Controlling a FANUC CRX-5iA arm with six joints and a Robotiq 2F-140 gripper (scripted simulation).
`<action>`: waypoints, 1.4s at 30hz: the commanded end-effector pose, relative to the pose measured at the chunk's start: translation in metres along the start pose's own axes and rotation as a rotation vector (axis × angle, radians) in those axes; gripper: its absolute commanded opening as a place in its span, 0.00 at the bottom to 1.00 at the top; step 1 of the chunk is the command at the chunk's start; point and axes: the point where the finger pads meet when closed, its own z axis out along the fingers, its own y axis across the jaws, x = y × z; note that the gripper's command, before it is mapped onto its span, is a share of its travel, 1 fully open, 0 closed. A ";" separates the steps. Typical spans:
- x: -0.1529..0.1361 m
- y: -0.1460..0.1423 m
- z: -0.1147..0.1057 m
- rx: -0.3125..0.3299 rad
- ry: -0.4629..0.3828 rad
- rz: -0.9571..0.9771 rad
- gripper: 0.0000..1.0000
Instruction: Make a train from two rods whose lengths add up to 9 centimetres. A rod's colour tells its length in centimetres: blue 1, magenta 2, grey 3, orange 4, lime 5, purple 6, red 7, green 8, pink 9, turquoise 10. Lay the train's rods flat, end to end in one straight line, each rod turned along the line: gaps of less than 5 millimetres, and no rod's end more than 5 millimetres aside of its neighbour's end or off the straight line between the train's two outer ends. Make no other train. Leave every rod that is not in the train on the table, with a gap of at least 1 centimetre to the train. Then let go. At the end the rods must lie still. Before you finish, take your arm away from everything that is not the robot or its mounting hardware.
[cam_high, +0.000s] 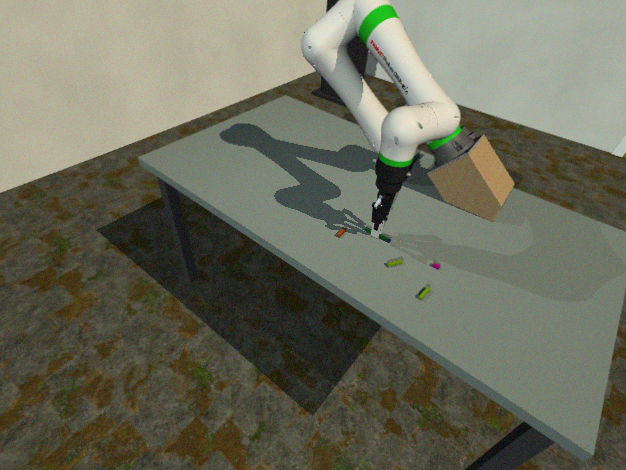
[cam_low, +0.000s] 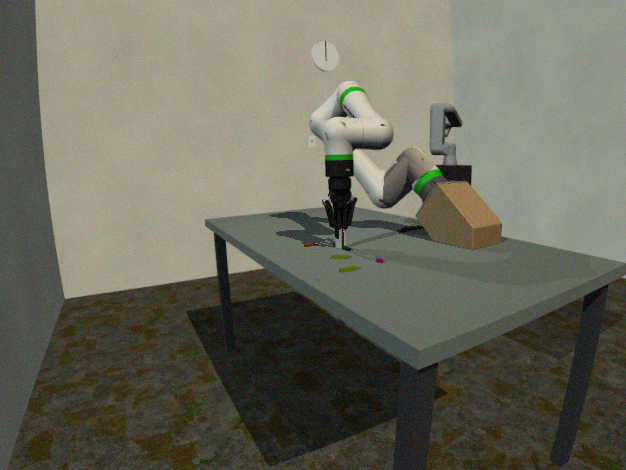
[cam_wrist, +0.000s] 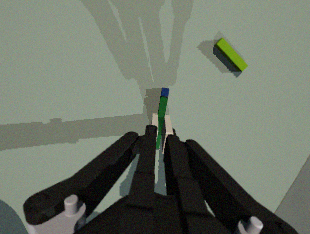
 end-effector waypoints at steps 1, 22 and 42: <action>0.000 0.000 0.000 0.000 0.000 0.000 0.03; 0.000 0.000 0.000 0.000 0.000 0.000 0.08; 0.000 0.000 0.000 0.000 0.000 0.000 0.15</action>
